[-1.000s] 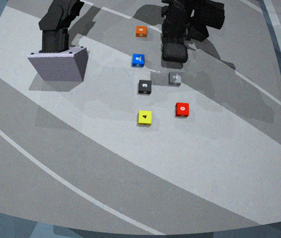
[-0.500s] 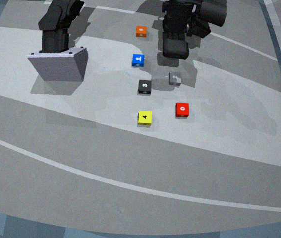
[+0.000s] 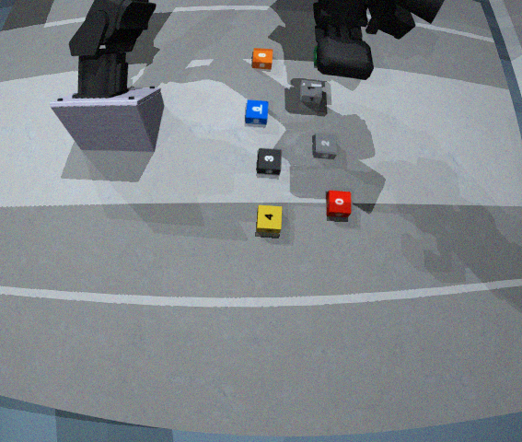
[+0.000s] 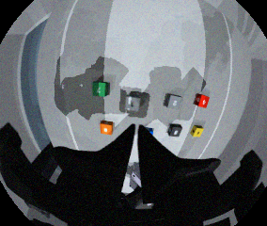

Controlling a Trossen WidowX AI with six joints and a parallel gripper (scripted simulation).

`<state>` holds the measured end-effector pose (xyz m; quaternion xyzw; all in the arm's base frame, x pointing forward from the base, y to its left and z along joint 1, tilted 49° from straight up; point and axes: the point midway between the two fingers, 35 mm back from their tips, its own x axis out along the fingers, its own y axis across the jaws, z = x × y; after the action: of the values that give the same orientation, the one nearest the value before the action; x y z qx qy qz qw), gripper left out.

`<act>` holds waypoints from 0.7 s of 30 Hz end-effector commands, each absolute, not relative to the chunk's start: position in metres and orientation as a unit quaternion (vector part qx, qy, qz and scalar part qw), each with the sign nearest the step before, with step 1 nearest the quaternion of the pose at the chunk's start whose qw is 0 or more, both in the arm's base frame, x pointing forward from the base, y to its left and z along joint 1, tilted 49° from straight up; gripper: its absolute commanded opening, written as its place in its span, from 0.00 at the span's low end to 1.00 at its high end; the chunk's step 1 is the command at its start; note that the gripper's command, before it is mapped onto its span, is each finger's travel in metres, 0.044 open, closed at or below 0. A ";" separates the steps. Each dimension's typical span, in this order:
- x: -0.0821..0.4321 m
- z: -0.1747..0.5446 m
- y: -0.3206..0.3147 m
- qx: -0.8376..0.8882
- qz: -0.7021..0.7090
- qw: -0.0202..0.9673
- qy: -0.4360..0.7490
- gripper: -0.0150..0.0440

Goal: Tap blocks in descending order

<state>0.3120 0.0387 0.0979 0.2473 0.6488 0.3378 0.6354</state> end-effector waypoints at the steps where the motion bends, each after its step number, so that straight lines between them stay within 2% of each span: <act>1: 0.331 0.071 0.009 0.246 0.333 0.637 0.650 0.29; 10: 0.356 -0.029 -0.073 0.245 0.334 0.639 0.649 0.29; 18: 0.356 -0.031 -0.075 0.245 0.334 0.638 0.649 0.29; 21: 0.357 -0.048 -0.057 0.244 0.334 0.639 0.649 0.29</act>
<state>0.3569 -0.0730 -0.0348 0.2439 0.6470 0.3317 0.6418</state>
